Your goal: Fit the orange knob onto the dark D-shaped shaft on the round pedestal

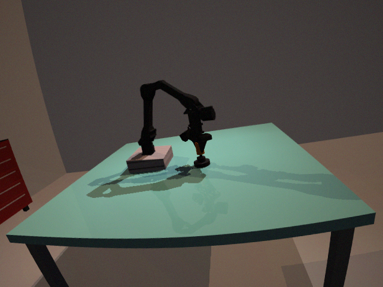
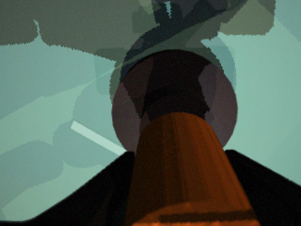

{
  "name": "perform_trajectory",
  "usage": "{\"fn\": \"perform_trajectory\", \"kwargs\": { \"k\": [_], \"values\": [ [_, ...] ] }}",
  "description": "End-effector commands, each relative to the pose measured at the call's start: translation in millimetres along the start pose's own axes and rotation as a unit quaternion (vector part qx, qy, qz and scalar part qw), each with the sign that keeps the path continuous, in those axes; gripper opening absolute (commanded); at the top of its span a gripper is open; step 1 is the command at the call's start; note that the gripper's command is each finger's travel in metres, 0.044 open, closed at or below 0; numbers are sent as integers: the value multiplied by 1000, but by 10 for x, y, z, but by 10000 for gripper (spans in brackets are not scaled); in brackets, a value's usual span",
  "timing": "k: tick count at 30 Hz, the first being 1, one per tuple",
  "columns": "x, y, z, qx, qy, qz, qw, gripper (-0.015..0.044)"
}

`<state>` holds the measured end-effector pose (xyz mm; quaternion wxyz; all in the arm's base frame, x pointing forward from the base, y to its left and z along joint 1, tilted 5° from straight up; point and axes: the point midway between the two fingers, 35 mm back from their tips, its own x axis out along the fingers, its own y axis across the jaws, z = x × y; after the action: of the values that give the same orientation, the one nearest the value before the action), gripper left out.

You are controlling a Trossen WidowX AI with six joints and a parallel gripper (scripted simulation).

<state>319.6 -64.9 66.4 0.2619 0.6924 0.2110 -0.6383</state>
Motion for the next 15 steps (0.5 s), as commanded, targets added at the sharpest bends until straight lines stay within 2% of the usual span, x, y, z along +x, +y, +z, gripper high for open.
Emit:
{"fn": "perform_trajectory", "kwargs": {
  "k": [1, 15],
  "values": [
    [12, 4, -3, 2, 0, 1, 1000, 0],
    [20, -34, 30, 2, 0, 0, 1000, 0]
  ]
}}
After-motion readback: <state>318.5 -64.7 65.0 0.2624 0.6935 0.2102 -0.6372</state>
